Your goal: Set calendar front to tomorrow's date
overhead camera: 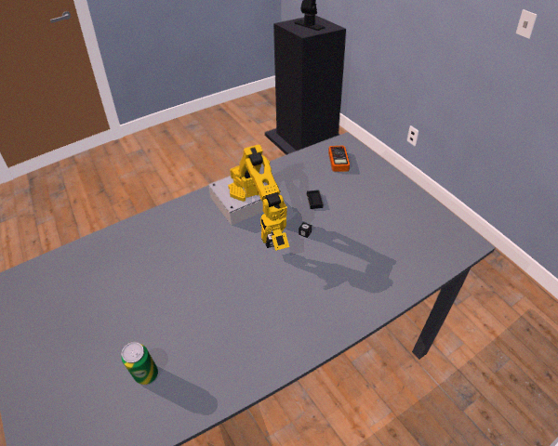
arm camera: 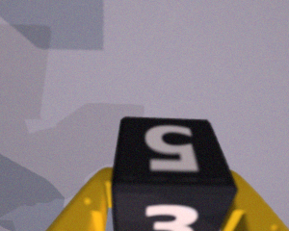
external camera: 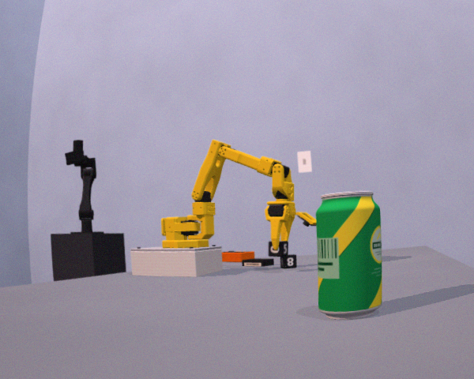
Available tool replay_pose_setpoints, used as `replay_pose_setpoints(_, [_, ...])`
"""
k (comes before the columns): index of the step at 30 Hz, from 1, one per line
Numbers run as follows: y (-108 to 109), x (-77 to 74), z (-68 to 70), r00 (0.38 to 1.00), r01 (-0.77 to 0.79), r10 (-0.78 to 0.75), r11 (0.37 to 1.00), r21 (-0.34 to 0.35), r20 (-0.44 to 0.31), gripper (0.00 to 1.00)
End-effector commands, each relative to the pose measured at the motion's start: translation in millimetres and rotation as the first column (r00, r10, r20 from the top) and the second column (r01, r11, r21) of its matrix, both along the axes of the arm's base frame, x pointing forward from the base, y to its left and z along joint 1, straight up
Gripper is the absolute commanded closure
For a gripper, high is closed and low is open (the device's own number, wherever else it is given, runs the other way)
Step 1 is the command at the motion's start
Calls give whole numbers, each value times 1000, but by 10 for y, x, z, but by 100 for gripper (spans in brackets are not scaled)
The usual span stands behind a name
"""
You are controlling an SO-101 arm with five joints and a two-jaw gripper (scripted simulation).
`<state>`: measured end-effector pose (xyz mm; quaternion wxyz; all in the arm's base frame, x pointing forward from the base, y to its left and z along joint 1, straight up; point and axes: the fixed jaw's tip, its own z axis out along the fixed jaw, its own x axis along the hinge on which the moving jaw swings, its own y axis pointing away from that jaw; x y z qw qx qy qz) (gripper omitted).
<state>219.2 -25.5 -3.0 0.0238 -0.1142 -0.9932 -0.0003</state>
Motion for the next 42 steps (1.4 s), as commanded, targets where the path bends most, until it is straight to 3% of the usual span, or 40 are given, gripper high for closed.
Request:
replay_pose_setpoints(1, [161,73,34,998,-61,61,998,-4,33,100])
replay_pose_setpoints(15, [558,68,-19,974,-225,225,974,-4,34,100])
replay_pose_setpoints(42, [577,113,-22,976,-211,211,978,-7,61,100])
